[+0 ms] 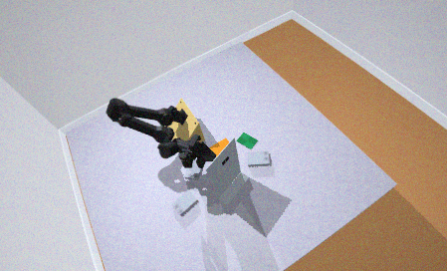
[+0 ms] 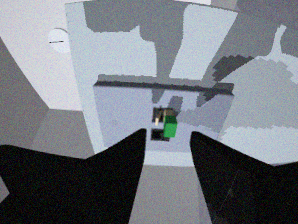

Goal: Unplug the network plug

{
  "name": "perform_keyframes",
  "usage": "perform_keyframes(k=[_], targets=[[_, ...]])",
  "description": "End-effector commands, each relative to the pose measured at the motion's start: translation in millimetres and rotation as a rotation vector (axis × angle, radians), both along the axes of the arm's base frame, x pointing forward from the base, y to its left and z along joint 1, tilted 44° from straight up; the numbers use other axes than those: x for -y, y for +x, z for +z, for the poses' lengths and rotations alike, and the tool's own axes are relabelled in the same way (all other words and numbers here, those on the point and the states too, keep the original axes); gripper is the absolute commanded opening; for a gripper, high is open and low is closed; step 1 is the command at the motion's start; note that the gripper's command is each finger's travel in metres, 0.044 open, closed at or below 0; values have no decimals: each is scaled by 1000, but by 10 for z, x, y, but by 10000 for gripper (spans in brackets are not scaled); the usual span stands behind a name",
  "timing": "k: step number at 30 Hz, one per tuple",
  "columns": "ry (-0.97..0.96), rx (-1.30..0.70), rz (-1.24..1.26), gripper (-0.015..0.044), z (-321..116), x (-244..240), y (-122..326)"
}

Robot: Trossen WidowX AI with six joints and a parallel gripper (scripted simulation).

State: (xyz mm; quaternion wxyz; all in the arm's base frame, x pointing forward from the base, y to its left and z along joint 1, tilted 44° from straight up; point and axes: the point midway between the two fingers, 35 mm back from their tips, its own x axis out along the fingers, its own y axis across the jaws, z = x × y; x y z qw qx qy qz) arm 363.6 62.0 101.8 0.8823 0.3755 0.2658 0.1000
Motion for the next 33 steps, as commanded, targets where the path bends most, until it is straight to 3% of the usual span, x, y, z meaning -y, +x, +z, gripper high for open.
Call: perform_keyframes(k=[1, 13, 33], targets=[[4, 5, -6, 156, 8, -5, 62], [4, 5, -6, 156, -35, -33, 172], [4, 5, -6, 23, -35, -33, 172]])
